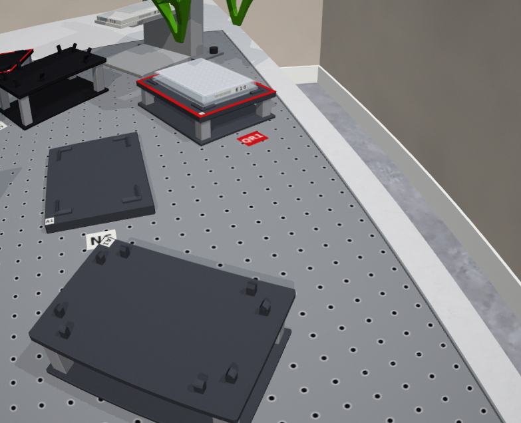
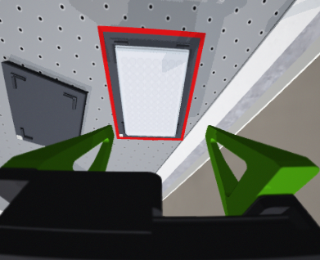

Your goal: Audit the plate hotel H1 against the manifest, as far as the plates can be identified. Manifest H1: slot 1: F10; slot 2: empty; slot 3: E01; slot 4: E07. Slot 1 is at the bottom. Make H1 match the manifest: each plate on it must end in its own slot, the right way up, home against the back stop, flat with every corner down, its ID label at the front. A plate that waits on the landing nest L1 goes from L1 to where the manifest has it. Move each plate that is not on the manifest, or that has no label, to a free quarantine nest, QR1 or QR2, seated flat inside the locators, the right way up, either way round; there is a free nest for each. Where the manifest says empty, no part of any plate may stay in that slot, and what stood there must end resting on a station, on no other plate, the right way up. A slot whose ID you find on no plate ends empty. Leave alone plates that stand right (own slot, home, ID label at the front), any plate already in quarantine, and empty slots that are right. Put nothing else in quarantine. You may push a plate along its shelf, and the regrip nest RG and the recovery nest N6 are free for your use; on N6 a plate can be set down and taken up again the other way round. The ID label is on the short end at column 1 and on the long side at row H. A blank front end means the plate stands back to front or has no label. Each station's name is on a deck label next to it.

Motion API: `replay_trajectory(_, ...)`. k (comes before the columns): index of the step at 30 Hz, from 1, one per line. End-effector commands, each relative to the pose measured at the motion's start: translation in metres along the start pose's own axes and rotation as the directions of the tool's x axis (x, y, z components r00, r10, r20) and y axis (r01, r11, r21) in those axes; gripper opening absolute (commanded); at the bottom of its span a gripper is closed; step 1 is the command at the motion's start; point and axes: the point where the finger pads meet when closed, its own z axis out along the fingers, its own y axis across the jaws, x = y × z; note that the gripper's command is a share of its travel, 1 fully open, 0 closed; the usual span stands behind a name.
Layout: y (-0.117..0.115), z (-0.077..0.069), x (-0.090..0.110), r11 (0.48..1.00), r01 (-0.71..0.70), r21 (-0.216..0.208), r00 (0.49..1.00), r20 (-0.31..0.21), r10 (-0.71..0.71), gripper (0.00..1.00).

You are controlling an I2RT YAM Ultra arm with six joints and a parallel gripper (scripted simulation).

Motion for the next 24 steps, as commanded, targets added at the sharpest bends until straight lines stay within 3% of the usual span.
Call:
replay_trajectory(1,0.005,-0.075,-0.001,0.998,-0.053,-0.03,0.998,0.021,0.053,1.0)
replay_trajectory(8,0.005,-0.075,-0.001,0.998,-0.053,-0.03,0.998,0.021,0.053,1.0)
replay_trajectory(20,0.011,-0.073,-0.02,0.971,-0.233,0.057,0.965,0.14,0.223,1.0)
replay_trajectory(24,0.014,-0.071,-0.025,0.97,-0.231,0.073,0.965,0.141,0.219,1.0)
